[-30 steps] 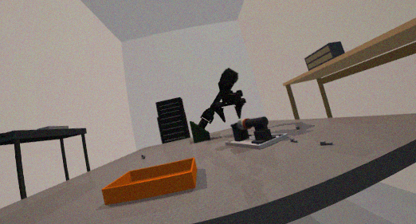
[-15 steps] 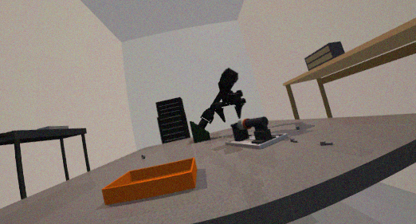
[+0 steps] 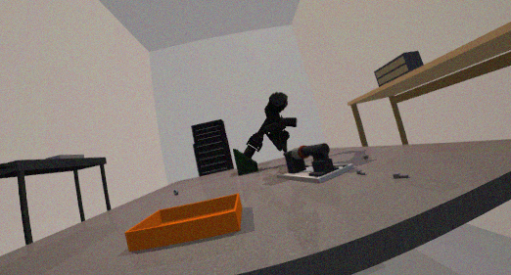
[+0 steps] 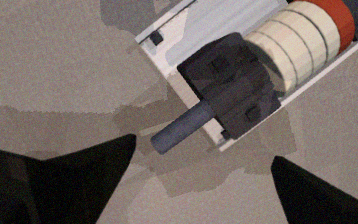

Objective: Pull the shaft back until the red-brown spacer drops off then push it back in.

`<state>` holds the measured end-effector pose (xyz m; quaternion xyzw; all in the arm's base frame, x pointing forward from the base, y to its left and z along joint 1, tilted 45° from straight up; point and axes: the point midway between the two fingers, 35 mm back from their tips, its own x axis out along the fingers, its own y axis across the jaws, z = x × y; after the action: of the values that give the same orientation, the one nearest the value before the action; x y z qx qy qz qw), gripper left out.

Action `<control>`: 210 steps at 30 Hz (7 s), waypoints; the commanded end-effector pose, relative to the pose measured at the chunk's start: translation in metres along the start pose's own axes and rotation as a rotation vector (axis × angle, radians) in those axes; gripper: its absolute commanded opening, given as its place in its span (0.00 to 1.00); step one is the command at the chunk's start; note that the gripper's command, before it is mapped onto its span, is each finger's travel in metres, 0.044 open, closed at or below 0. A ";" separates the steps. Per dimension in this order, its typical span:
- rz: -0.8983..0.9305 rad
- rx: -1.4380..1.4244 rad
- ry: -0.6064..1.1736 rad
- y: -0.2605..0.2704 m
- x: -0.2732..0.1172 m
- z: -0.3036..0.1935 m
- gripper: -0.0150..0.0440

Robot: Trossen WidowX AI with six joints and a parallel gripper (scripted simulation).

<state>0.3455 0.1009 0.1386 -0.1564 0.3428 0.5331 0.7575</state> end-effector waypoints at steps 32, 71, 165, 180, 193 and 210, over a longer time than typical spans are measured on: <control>-0.705 -2.216 0.220 0.044 -0.006 -0.022 1.00; -0.705 -2.216 0.220 0.044 -0.006 -0.022 1.00; -0.709 -2.216 0.218 0.023 0.043 0.004 1.00; -0.707 -2.219 0.214 0.023 0.043 0.004 0.64; -0.707 -2.219 0.214 0.023 0.043 0.004 0.26; -0.708 -2.216 0.218 0.030 0.041 -0.003 0.25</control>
<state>0.3292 0.1403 0.1127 -0.8642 -0.3086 0.2830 0.2789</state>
